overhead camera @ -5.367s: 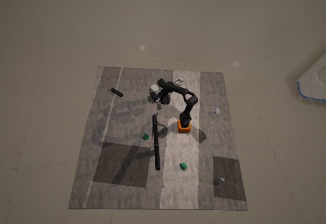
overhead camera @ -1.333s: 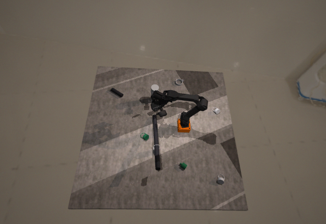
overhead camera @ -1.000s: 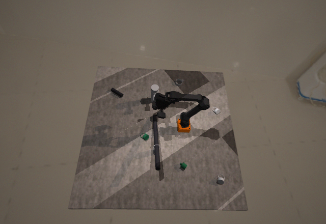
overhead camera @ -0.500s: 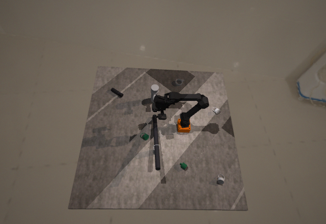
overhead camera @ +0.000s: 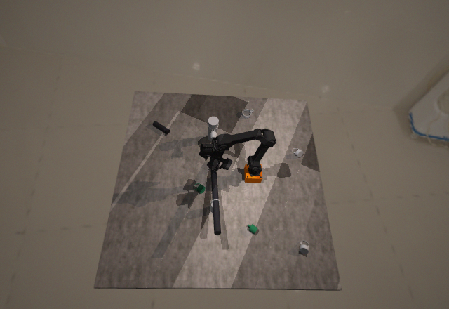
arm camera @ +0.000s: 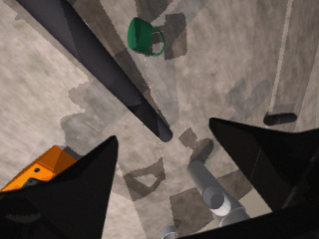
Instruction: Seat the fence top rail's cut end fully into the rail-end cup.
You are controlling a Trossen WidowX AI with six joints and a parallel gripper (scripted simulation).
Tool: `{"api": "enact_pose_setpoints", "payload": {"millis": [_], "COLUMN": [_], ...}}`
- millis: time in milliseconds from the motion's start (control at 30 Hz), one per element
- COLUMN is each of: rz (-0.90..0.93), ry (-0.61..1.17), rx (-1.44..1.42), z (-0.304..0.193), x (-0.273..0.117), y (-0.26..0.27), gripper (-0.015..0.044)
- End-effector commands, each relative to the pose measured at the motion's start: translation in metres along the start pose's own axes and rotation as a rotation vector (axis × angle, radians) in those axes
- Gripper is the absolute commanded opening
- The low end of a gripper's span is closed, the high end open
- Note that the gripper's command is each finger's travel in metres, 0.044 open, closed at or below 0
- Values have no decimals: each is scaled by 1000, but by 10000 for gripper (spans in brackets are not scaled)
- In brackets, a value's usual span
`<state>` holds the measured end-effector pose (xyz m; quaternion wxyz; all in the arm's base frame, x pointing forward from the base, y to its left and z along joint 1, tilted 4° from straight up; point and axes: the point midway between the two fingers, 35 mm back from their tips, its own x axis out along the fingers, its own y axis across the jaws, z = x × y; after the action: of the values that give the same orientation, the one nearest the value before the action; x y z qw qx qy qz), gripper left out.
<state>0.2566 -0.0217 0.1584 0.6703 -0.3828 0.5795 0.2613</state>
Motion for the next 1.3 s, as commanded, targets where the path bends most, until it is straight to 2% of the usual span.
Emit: {"api": "enact_pose_setpoints", "payload": {"millis": [0, 367, 600, 1267], "rz": [151, 151, 151, 151], "ry": [25, 25, 25, 25], "rx": [-494, -494, -494, -494], "z": [16, 16, 14, 13], "x": [28, 28, 63, 88], "y": [9, 9, 14, 17], "gripper": [440, 440, 440, 440]}}
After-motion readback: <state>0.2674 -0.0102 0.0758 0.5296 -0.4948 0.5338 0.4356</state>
